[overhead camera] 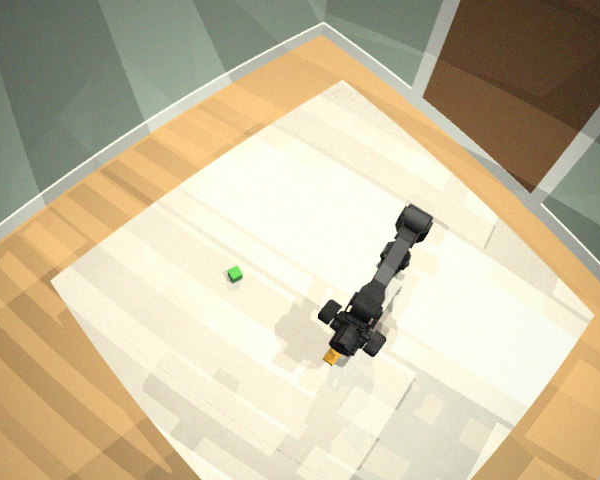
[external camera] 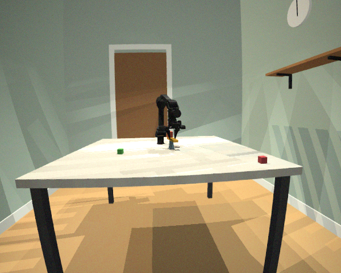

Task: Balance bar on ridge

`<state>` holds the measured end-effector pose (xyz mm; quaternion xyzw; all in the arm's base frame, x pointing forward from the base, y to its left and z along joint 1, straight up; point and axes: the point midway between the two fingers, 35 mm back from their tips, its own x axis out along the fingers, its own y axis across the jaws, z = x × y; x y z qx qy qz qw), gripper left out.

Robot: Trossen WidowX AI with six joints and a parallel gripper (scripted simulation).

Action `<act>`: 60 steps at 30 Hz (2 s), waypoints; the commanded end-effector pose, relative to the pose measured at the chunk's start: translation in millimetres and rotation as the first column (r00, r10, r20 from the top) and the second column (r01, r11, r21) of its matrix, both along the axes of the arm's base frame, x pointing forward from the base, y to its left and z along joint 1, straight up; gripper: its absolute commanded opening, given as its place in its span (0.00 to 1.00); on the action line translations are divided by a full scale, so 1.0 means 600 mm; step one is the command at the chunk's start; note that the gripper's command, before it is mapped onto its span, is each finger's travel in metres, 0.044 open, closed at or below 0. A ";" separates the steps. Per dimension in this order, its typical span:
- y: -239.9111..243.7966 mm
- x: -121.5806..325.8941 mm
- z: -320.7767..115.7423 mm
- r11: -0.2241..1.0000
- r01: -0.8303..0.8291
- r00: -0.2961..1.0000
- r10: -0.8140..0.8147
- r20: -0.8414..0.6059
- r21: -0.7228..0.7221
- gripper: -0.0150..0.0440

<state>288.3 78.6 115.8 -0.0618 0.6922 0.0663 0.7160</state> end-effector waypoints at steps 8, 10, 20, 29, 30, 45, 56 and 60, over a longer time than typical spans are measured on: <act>0.000 0.000 0.000 1.000 0.000 1.000 0.000 0.000 0.000 0.54; 0.000 0.000 0.000 1.000 0.000 1.000 0.000 0.000 0.000 0.54; 0.000 0.000 0.000 1.000 0.000 1.000 0.000 0.000 0.000 0.55; 0.000 0.000 0.000 1.000 0.000 1.000 0.000 0.000 0.000 0.57; 0.000 0.000 0.000 1.000 0.000 1.000 0.000 0.000 0.000 0.57; 0.000 0.000 0.000 1.000 0.000 1.000 0.000 0.000 0.000 0.97; 0.001 0.003 0.122 1.000 0.000 1.000 0.000 0.000 0.001 1.00; -0.001 -0.004 0.166 1.000 0.000 1.000 0.000 0.000 0.001 1.00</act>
